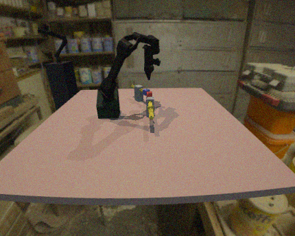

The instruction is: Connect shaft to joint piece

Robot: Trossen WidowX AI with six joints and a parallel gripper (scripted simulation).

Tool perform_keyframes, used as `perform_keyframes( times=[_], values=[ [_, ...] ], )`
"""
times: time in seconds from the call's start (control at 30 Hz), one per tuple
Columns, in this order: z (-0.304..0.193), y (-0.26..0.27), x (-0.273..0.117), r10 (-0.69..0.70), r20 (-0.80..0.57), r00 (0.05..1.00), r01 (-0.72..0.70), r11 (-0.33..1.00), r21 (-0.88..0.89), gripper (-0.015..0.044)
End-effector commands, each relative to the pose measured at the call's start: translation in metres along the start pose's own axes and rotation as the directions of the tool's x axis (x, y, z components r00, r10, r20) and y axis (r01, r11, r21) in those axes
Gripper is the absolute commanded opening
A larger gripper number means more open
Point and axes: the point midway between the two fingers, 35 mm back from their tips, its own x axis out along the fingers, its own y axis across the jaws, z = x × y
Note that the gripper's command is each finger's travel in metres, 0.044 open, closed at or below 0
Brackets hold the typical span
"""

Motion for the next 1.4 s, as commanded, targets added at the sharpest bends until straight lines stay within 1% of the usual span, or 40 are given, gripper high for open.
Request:
perform_keyframes(
  times=[0.0,0.3,0.6,1.0,1.37],
  values=[
    [0.000,-0.001,-0.004,0.010,-0.004,1.000,-0.010,1.000,-0.007,0.0440],
    [0.004,-0.019,0.007,0.101,-0.044,0.994,-0.087,0.962,0.261,0.0440],
    [0.007,-0.037,0.019,0.201,-0.069,0.977,-0.135,0.837,0.531,0.0440],
    [0.009,-0.061,0.035,0.329,-0.070,0.942,-0.135,0.561,0.817,0.0440],
    [0.007,-0.081,0.049,0.435,-0.040,0.900,-0.073,0.240,0.968,0.0440]
  ],
)
